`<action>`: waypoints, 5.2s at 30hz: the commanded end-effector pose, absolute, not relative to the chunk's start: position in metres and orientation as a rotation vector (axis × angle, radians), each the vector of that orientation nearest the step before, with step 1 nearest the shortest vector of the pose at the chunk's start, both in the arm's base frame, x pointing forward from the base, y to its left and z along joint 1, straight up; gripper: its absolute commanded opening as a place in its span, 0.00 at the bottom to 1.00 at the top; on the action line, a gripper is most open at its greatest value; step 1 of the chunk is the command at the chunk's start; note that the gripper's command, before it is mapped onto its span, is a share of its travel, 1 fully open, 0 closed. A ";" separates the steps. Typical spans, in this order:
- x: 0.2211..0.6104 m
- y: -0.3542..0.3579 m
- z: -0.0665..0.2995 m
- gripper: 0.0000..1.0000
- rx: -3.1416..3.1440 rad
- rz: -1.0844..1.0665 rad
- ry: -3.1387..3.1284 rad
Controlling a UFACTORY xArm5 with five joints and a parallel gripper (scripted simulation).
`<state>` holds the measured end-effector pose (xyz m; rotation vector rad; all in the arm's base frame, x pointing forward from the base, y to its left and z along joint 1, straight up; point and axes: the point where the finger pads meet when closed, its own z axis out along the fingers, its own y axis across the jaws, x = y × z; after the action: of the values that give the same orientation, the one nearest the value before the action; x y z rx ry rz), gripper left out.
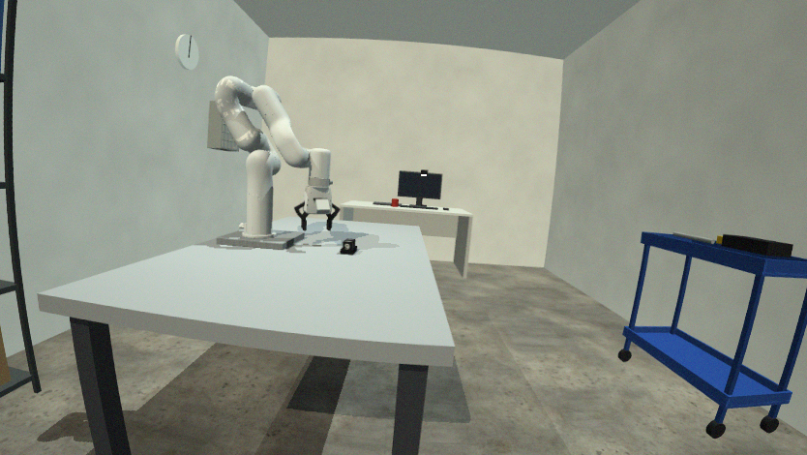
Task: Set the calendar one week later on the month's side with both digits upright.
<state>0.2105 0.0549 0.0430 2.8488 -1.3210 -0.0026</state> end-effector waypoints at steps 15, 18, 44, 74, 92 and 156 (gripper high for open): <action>0.211 0.053 0.013 1.00 2.850 0.000 -1.321; 0.211 0.053 0.012 1.00 2.850 0.000 -1.321; 0.211 0.053 0.012 1.00 2.850 0.000 -1.321; 0.211 0.053 0.012 1.00 2.850 0.000 -1.321; 0.211 0.053 0.012 1.00 2.850 0.000 -1.321; 0.272 0.063 0.045 1.00 2.850 0.000 -1.321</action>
<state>0.2637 0.0612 0.0448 2.8491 -1.3207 -0.0024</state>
